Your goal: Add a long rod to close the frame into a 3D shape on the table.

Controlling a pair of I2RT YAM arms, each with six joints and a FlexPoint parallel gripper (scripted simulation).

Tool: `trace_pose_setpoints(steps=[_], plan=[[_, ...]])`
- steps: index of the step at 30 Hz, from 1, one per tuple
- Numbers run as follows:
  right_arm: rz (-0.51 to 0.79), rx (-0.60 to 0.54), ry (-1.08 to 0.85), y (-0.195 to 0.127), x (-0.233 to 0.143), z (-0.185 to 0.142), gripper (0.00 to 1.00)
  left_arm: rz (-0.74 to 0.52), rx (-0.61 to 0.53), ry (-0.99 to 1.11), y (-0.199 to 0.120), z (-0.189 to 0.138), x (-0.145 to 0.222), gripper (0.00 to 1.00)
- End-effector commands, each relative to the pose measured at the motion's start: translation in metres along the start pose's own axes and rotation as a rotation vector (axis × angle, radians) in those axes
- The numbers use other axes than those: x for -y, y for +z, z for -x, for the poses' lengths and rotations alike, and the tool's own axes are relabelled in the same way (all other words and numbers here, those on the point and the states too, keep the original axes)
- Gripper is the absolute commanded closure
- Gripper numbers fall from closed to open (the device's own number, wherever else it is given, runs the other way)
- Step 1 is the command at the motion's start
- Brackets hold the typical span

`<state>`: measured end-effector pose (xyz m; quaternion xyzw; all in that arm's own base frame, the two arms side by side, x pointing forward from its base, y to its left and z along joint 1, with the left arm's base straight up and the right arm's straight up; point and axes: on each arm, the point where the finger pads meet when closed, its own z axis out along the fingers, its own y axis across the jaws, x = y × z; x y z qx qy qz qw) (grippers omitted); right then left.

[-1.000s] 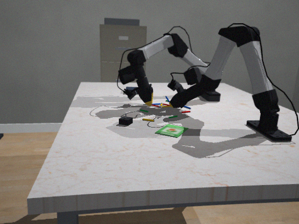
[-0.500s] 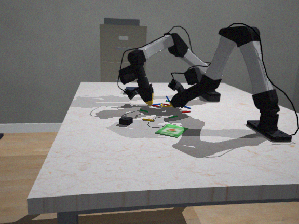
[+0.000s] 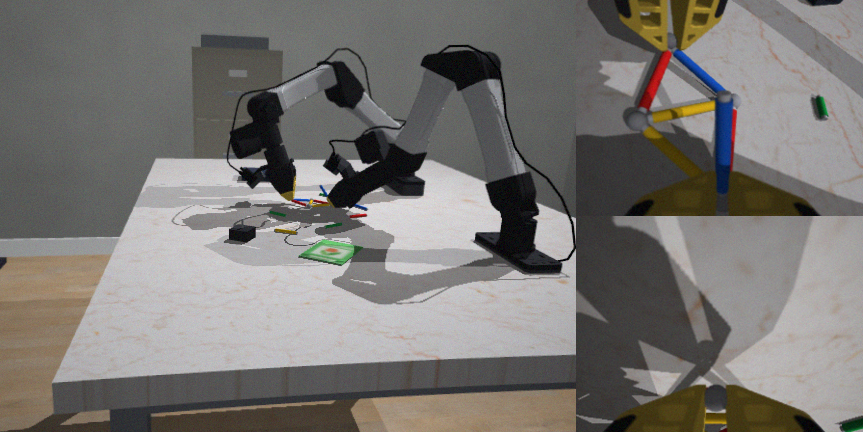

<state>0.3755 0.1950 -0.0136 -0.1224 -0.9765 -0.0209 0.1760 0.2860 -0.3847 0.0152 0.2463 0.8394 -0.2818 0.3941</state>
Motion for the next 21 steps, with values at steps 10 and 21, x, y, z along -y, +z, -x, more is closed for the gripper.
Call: trace_pose_setpoints(steps=[10,21], plan=[[0.015,-0.011,-0.015,-0.028,-0.006,-0.022,1.0,-0.019,0.099,-0.01,-0.002,0.028,0.005,1.0],[0.018,-0.045,-0.006,-0.036,-0.005,-0.042,1.0,-0.017,0.1,-0.01,-0.002,0.028,0.005,1.0]])
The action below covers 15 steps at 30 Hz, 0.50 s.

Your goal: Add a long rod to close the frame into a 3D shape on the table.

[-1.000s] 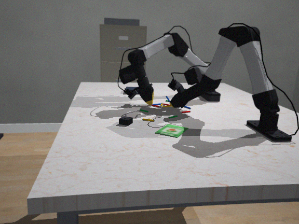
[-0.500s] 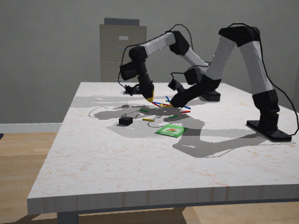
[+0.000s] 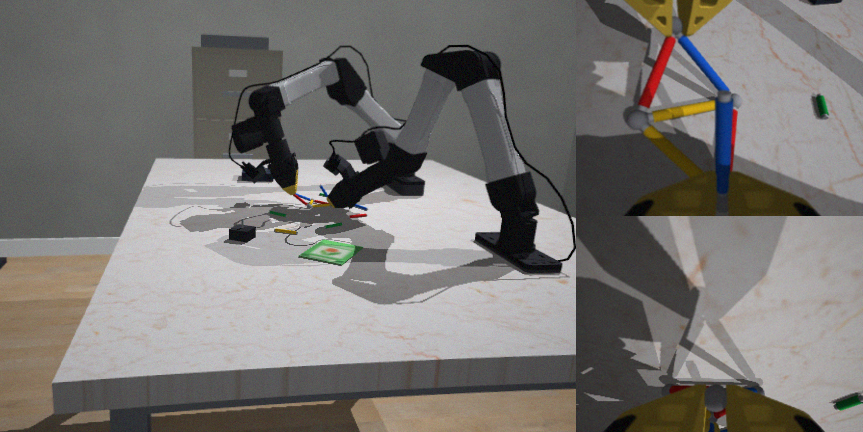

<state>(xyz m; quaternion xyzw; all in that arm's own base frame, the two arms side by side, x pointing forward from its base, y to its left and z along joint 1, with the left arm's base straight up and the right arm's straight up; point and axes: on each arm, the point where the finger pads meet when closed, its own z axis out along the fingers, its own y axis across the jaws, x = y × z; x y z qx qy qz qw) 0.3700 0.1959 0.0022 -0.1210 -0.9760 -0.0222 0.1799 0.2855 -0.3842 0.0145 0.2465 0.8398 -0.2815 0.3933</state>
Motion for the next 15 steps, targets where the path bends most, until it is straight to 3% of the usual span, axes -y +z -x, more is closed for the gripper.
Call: trace_pose_setpoints(steps=[1,15], plan=[[0.016,-0.036,-0.003,-0.023,-0.005,-0.033,1.0,-0.017,0.102,-0.01,-0.001,0.029,0.005,1.0],[-0.015,-0.023,0.008,-0.026,-0.004,-0.045,1.0,-0.016,0.103,-0.01,-0.001,0.029,0.005,1.0]])
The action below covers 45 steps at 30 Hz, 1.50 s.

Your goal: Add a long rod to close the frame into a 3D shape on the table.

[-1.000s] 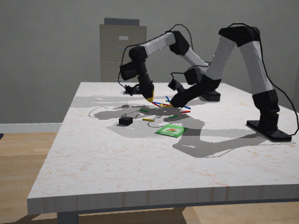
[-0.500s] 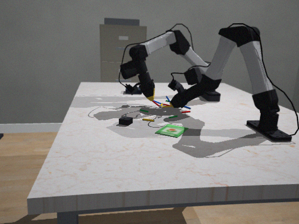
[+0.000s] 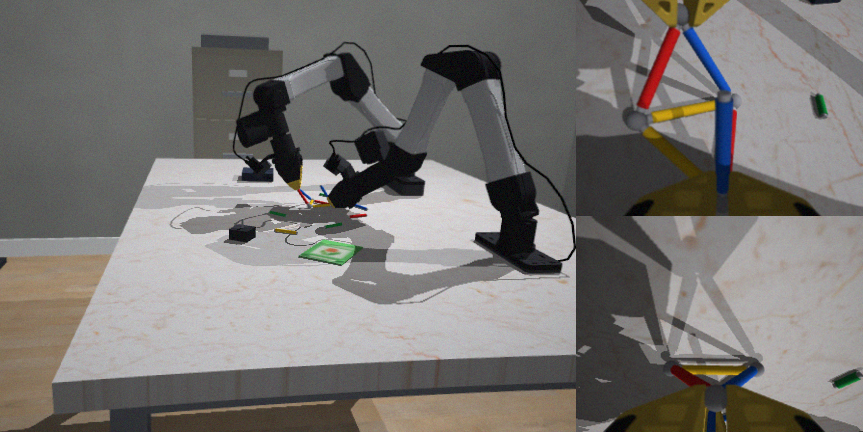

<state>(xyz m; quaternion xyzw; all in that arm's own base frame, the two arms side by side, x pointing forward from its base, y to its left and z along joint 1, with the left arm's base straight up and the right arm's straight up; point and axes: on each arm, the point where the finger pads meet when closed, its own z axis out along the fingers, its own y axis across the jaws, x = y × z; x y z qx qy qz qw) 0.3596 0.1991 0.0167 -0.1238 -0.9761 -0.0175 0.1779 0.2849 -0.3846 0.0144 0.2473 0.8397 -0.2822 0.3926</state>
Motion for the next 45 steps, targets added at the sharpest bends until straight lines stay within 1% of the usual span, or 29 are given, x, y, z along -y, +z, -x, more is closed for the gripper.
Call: trace_pose_setpoints(steps=[1,6,9,11,13,15,17,18,22,26,39,40,42,45], plan=[[-0.009,-0.031,0.001,-0.016,-0.003,-0.032,1.0,-0.013,0.104,-0.01,-0.001,0.03,0.004,1.0],[-0.017,-0.04,0.001,-0.016,-0.002,-0.044,1.0,-0.013,0.104,-0.01,-0.001,0.03,0.004,1.0],[0.017,-0.056,-0.011,-0.017,-0.002,-0.045,1.0,-0.013,0.104,-0.01,-0.001,0.03,0.004,1.0],[0.017,-0.056,-0.011,-0.017,-0.002,-0.045,1.0,-0.013,0.104,-0.01,-0.001,0.03,0.004,1.0],[0.014,-0.028,-0.01,-0.016,-0.003,-0.045,1.0,-0.012,0.105,-0.01,-0.001,0.03,0.004,1.0],[-0.002,-0.072,-0.008,-0.008,-0.002,-0.047,1.0,-0.012,0.105,-0.01,-0.001,0.03,0.004,1.0],[0.007,-0.063,-0.005,-0.015,-0.001,-0.054,1.0,-0.012,0.105,-0.01,-0.001,0.03,0.004,1.0],[0.004,-0.07,-0.004,-0.014,-0.001,-0.056,1.0,-0.012,0.105,-0.01,-0.001,0.03,0.004,1.0],[0.022,-0.032,-0.012,-0.012,-0.005,-0.056,1.0,-0.012,0.105,-0.01,-0.001,0.03,0.004,1.0],[0.028,-0.025,-0.013,-0.007,-0.006,-0.066,1.0,-0.012,0.105,-0.01,-0.001,0.03,0.004,1.0],[0.031,-0.022,-0.017,-0.006,-0.008,-0.069,1.0,-0.013,0.106,-0.011,-0.002,0.03,0.004,1.0],[0.028,-0.024,-0.016,-0.005,-0.007,-0.069,0.91,-0.013,0.106,-0.011,-0.002,0.03,0.004,1.0],[0.025,-0.027,-0.015,-0.004,-0.006,-0.07,0.84,-0.013,0.106,-0.011,-0.002,0.03,0.004,1.0],[0.025,-0.027,-0.015,-0.004,-0.006,-0.07,0.84,-0.013,0.106,-0.011,-0.002,0.03,0.004,1.0]])
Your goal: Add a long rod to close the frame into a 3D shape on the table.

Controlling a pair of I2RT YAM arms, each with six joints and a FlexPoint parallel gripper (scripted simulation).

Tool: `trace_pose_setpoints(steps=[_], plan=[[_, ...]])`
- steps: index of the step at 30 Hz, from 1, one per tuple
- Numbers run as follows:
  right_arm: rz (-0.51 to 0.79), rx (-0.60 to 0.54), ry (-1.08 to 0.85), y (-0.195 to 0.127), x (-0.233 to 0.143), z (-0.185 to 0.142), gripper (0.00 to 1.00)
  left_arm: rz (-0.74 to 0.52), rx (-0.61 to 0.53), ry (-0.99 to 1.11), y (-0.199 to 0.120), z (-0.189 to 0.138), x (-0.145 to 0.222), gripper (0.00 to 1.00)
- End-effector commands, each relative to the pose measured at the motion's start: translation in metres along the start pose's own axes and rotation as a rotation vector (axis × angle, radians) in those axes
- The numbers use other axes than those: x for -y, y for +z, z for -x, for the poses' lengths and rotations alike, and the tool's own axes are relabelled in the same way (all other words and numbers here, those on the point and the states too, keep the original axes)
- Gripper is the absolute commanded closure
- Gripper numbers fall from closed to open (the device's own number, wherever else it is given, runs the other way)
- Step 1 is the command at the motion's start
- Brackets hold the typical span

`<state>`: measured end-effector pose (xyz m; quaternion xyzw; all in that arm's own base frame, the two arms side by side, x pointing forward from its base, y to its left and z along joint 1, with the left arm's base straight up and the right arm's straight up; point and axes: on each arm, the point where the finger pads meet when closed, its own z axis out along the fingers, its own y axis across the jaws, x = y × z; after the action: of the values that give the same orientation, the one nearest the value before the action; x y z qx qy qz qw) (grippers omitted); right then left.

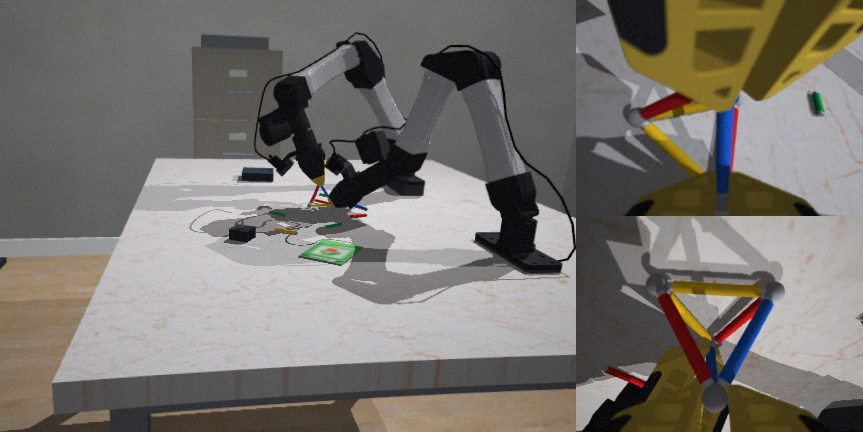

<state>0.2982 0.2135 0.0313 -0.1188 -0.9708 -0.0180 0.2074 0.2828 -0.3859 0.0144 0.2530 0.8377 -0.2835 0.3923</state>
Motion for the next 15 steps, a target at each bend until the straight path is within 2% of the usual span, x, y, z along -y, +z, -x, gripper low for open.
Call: trace_pose_setpoints(steps=[1,5,12,15], plan=[[0.042,0.053,-0.011,-0.017,-0.009,-0.003,0.84,-0.004,0.107,-0.019,-0.002,0.031,0.001,1.0],[0.015,0.026,-0.002,-0.013,-0.005,0.002,0.84,-0.007,0.094,-0.014,-0.001,0.028,0.002,1.0],[-0.007,0.013,0.004,-0.027,0.001,0.007,0.84,-0.004,0.107,-0.019,-0.002,0.031,0.001,1.0],[0.06,0.089,0.003,-0.063,0.0,0.003,0.84,-0.007,0.106,-0.019,-0.002,0.031,0.002,1.0]])
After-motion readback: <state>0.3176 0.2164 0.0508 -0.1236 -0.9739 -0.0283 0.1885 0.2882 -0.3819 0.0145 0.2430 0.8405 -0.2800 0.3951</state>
